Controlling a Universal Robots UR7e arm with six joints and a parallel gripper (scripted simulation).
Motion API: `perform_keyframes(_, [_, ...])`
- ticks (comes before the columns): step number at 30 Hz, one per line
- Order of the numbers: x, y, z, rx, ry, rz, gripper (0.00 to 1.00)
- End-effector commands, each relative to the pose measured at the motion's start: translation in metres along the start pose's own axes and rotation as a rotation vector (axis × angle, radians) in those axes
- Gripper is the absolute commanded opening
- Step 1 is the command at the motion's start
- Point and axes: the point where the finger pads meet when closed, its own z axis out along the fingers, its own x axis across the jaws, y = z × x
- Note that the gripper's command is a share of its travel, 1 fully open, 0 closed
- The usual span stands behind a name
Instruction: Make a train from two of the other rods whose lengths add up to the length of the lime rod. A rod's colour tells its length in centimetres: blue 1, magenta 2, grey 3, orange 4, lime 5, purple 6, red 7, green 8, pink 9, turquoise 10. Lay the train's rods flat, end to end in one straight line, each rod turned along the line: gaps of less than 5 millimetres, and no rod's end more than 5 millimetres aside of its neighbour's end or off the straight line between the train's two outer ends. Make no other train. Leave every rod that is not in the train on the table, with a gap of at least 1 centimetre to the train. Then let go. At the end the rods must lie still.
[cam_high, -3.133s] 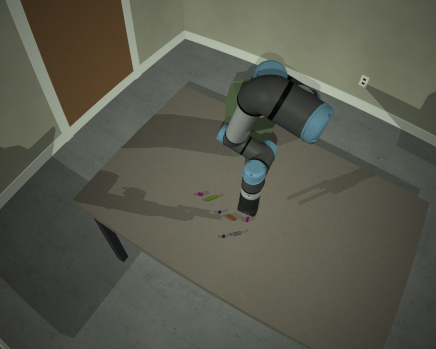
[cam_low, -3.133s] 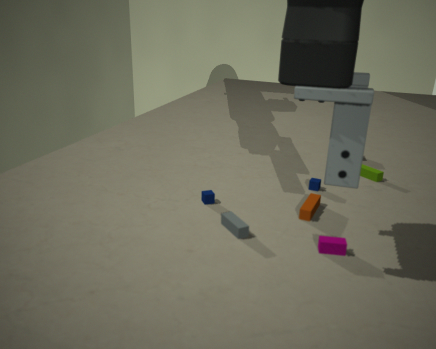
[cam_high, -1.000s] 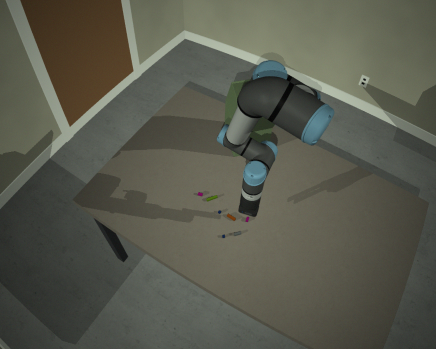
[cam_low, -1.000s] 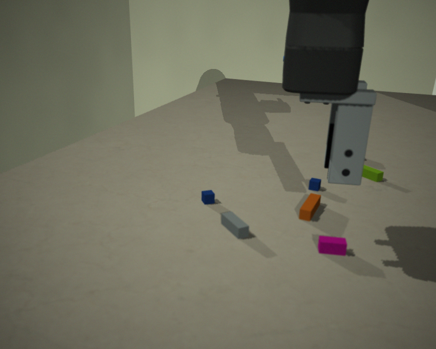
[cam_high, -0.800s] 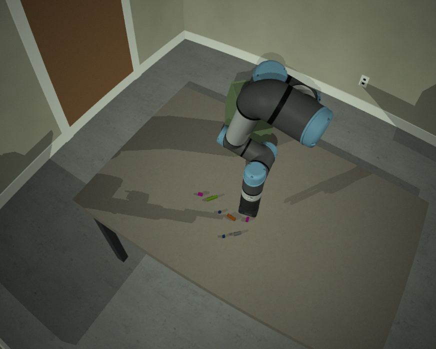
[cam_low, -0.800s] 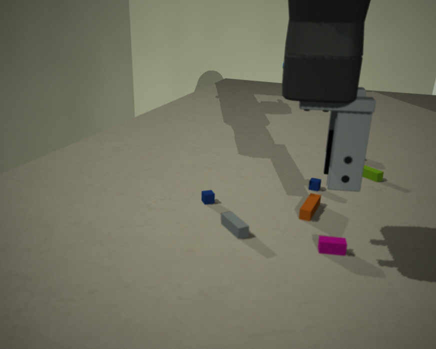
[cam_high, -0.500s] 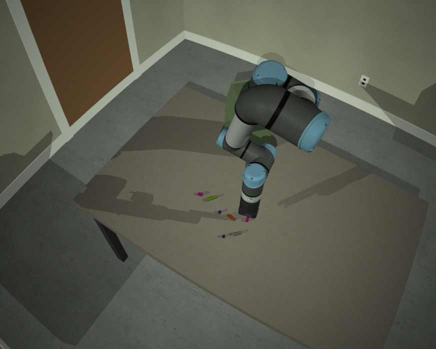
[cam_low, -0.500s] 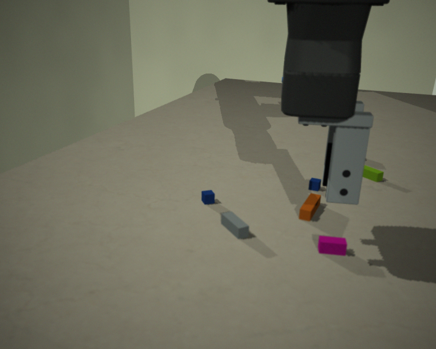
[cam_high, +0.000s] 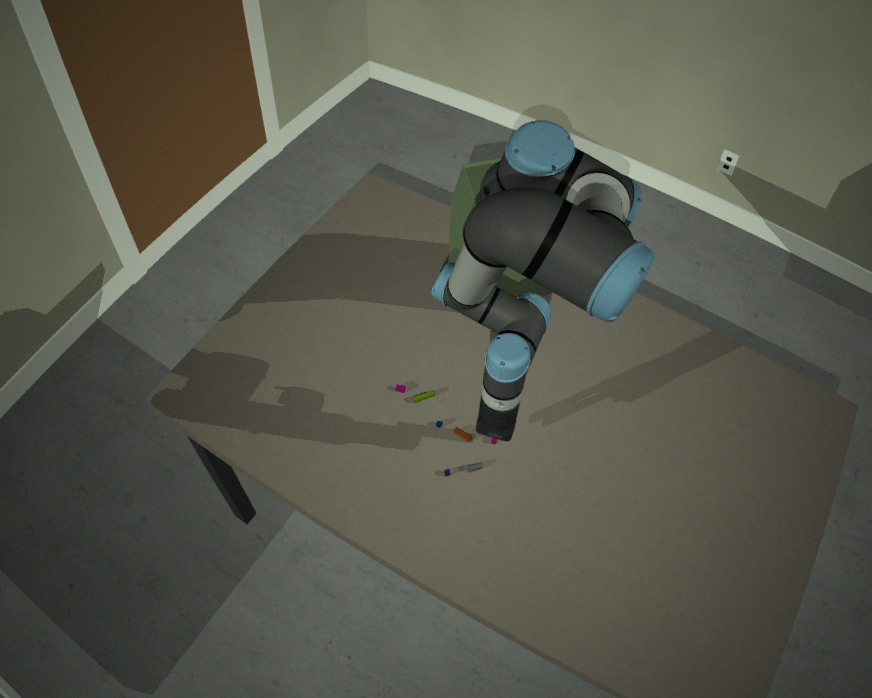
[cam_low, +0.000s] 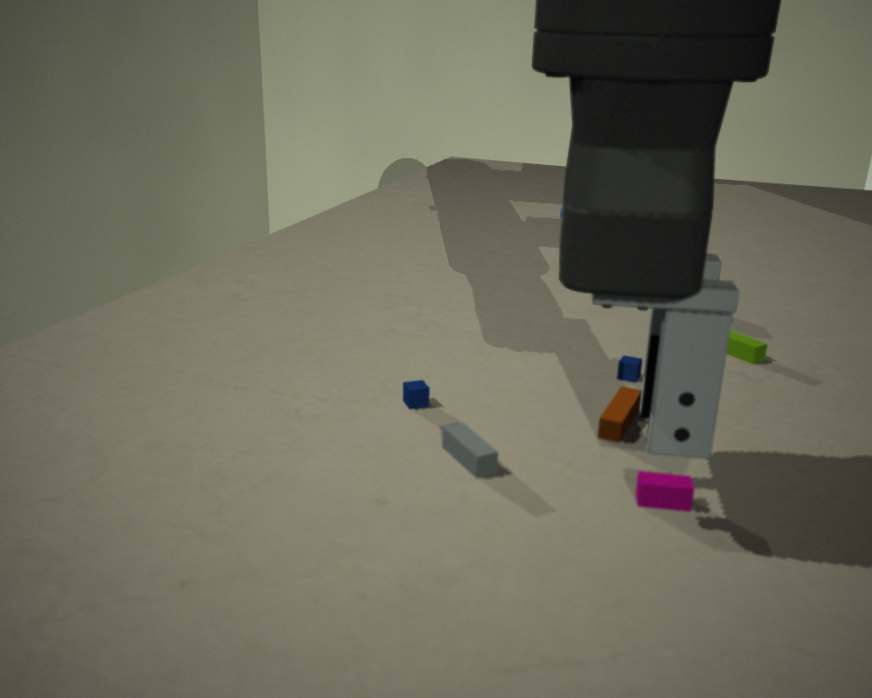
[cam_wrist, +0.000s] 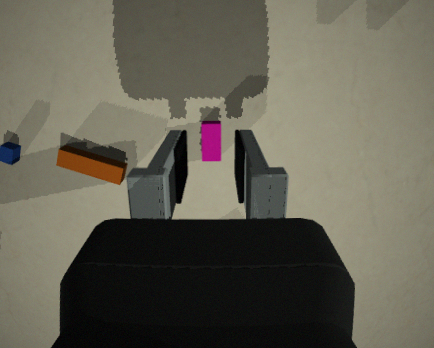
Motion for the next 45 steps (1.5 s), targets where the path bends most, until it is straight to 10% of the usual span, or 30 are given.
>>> perform_keyframes(1, [-0.0001,0.0004,0.0059,-0.001,0.0,0.0,0.54])
perform_keyframes(45, [-0.0001,0.0002,0.0125,-0.001,0.0,0.0,0.54])
